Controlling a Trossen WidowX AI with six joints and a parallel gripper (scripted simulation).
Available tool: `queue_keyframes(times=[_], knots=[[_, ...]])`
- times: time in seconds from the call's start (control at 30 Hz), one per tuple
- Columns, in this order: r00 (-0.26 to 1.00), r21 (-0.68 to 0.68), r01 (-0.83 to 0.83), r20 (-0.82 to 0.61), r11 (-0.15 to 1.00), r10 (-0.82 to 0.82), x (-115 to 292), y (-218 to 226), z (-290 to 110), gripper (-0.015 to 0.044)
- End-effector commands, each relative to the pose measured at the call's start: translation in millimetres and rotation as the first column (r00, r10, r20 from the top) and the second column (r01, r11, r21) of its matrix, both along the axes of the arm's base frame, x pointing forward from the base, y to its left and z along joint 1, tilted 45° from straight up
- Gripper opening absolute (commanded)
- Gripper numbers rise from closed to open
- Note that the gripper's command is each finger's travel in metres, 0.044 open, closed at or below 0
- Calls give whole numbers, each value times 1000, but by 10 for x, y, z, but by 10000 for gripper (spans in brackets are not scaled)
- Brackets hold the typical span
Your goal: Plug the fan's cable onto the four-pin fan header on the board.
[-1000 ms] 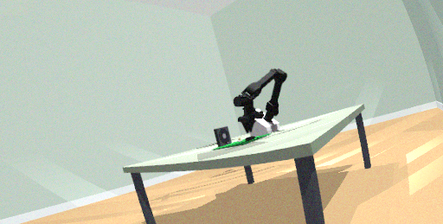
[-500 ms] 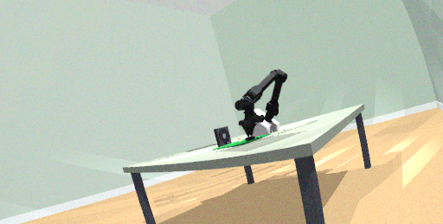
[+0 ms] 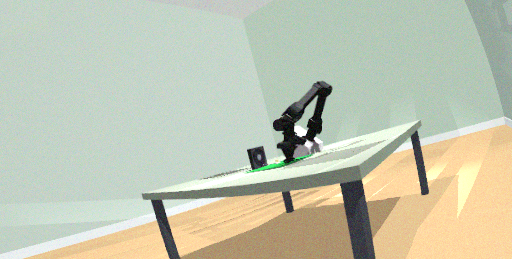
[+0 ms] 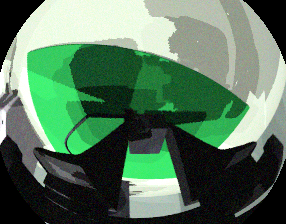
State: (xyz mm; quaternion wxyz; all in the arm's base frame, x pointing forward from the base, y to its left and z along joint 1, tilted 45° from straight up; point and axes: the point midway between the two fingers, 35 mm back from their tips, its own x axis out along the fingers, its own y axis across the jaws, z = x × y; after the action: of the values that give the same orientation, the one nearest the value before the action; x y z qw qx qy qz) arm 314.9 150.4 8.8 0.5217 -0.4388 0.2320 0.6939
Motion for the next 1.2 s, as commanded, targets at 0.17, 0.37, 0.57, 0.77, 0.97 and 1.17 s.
queue_keyframes(times=[0.17,0.37,0.57,0.77,0.97,1.17], knots=[[1000,0,-1,1,1000,1,3,0,4,45],[1000,0,0,1,1000,0,9,-15,18,0],[1000,-3,1,0,1000,-1,58,-147,143,0],[1000,-5,3,-1,1000,-3,95,-286,276,0],[1000,-6,5,-2,1000,-5,119,-426,412,0],[1000,-6,6,-4,1000,-6,130,-566,552,0]])
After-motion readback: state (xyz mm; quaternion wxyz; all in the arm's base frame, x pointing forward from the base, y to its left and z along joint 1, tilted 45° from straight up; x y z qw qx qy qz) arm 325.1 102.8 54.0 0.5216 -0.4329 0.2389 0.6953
